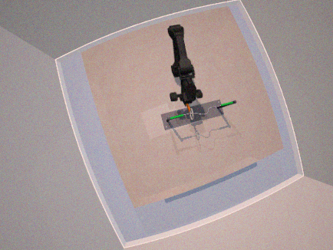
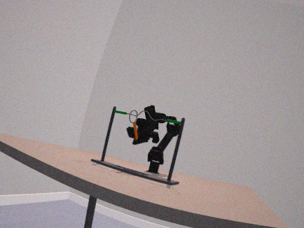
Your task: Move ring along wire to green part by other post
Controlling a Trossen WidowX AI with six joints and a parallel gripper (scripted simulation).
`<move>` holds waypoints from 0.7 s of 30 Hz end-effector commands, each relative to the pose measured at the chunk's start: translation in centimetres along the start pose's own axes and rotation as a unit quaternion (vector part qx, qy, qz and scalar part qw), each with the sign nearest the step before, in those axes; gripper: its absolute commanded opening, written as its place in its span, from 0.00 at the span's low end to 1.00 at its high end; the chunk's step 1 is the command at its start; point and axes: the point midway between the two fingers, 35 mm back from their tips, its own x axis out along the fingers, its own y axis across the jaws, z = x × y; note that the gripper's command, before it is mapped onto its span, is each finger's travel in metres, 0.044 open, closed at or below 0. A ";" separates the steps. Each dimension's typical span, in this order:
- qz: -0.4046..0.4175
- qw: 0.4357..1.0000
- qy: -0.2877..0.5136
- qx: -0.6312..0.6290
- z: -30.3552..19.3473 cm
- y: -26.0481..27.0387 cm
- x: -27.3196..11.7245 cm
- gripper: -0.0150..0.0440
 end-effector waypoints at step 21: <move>0.083 0.967 0.091 0.222 1.7 8.1 -3.8 0.00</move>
